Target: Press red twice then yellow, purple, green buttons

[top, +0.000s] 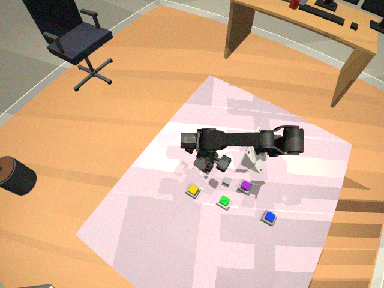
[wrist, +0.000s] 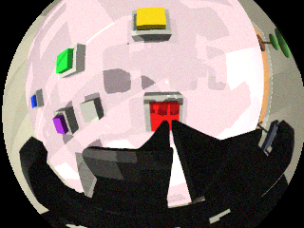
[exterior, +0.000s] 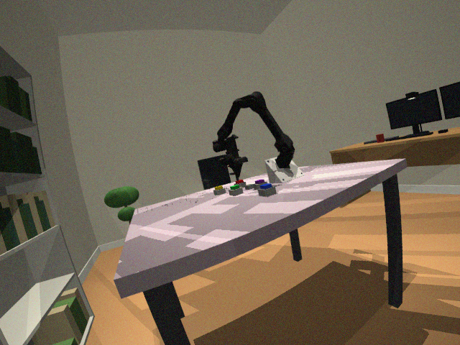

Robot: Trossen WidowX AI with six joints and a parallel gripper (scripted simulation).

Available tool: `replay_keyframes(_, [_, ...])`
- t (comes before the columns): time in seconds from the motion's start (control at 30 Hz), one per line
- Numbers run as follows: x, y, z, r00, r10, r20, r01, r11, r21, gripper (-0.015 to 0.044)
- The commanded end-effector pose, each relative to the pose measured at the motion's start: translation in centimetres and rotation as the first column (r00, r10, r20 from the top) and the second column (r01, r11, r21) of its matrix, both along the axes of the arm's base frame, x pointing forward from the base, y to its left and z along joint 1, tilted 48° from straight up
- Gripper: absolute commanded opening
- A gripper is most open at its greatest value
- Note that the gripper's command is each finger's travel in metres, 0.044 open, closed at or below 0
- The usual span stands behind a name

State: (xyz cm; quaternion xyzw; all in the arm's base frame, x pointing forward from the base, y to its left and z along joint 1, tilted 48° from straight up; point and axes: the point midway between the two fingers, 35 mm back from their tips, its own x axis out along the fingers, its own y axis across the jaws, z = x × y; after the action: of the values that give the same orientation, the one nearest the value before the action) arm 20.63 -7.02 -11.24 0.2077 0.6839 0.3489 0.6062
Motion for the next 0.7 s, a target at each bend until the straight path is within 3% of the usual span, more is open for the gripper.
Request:
replay_keyframes(0.0, [-0.2, 0.5, -0.3, 1.000, -0.003, -0.005, 0.003, 1.000, 0.004, 0.0020])
replay_keyframes(0.67, [-0.6, 1.9, -1.5, 1.000, -0.003, -0.005, 0.003, 1.000, 0.005, 0.0020])
